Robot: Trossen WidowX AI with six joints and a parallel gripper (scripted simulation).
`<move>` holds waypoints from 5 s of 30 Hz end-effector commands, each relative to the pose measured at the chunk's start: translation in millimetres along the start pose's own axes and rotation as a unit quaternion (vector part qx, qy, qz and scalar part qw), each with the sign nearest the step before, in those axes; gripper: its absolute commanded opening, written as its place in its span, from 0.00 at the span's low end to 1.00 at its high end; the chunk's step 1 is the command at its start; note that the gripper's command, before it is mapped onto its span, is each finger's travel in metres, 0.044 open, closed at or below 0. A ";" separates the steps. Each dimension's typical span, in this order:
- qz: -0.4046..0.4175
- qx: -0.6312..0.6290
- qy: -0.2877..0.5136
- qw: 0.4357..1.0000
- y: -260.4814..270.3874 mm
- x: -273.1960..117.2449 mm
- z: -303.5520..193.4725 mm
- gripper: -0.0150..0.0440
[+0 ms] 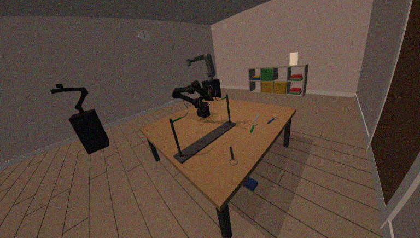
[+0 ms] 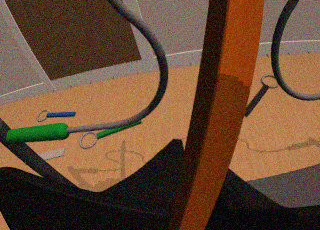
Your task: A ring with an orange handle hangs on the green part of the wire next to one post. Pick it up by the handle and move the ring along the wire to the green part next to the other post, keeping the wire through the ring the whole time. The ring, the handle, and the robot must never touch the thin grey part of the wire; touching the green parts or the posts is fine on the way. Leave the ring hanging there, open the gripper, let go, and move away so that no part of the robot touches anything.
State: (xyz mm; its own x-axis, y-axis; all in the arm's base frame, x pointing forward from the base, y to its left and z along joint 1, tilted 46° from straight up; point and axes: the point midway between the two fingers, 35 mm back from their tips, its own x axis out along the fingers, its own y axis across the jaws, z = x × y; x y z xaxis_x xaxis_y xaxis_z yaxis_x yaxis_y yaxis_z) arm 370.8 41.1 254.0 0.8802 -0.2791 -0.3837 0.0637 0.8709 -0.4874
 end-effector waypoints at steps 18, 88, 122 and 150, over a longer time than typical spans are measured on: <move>-0.126 -0.230 -0.024 0.965 -34.7 0.5 3.7 0.00; -0.293 -0.533 -0.064 0.791 -69.8 -15.6 41.2 0.00; -0.377 -0.685 -0.084 0.618 -72.2 -31.9 71.6 0.00; -0.437 -0.792 -0.098 0.415 -64.7 -44.6 92.9 0.00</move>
State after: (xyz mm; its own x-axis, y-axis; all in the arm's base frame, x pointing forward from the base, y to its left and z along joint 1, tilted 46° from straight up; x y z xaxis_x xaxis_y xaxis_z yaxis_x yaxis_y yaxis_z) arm 371.5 35.5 375.3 0.8793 -0.0524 0.4733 0.1453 -0.9170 -0.3714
